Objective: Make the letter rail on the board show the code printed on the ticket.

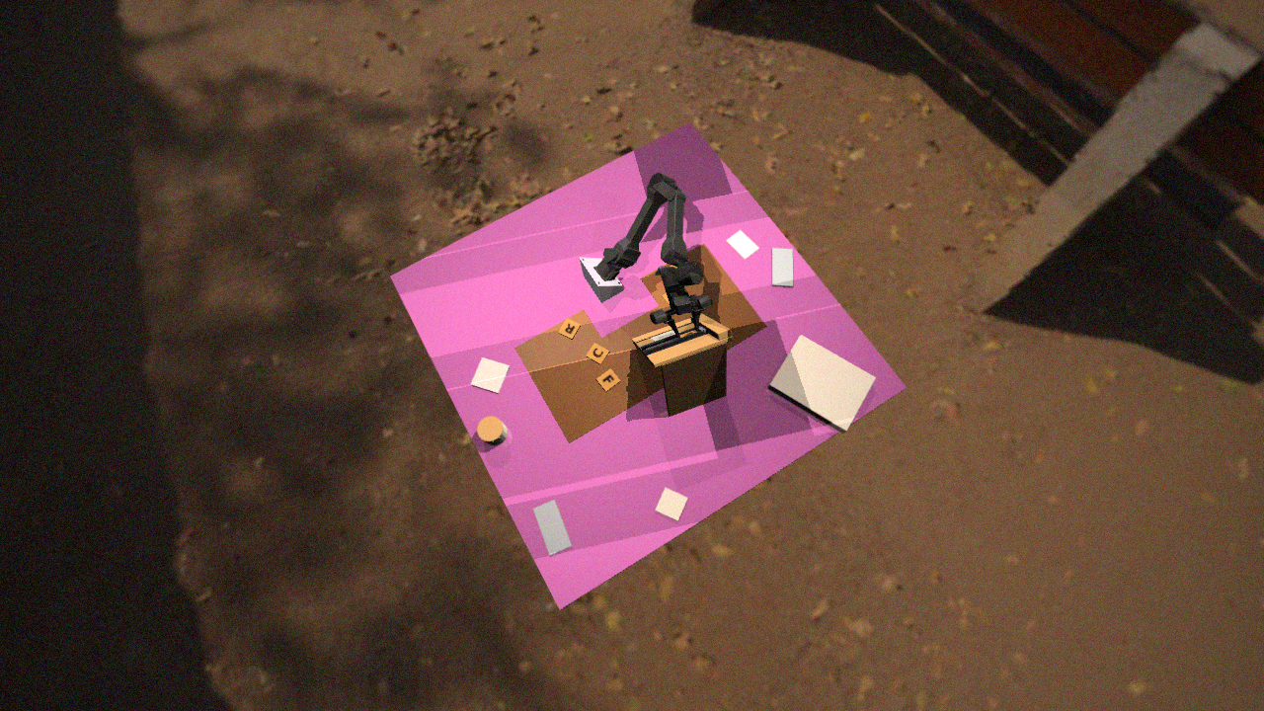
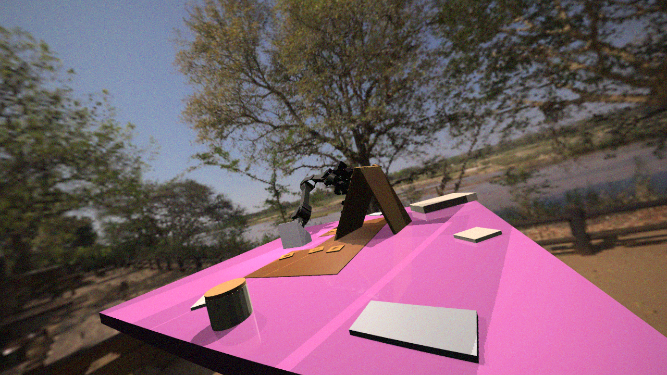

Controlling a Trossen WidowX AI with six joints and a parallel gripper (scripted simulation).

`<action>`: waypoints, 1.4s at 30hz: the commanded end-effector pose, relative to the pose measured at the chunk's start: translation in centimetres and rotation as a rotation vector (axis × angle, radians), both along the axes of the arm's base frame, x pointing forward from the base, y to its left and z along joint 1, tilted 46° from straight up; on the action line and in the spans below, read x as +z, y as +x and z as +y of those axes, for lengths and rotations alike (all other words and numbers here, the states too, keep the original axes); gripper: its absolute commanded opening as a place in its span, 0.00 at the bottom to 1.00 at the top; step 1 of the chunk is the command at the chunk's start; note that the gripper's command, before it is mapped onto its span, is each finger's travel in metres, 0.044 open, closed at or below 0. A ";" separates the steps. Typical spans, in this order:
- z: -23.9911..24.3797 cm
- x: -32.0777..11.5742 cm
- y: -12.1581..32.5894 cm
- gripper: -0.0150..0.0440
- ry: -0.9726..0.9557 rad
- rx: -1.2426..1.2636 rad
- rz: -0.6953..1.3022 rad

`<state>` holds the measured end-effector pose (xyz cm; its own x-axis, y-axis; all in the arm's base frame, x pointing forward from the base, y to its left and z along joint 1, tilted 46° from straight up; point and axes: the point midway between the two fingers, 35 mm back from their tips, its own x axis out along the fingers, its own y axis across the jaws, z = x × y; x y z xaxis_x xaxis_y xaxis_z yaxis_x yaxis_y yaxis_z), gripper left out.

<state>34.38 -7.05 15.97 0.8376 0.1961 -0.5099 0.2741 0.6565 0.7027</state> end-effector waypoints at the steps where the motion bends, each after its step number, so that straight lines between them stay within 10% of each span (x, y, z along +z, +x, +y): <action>1: 0.0 0.0 0.0 0.43 0.000 0.000 0.000; 9: -0.1 0.3 -0.5 0.75 0.000 -0.004 0.002; 42: -0.9 1.3 -2.6 0.75 0.000 -0.004 0.004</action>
<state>31.95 -7.96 17.07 0.8348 0.1910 -0.5163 0.2846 0.6531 0.7017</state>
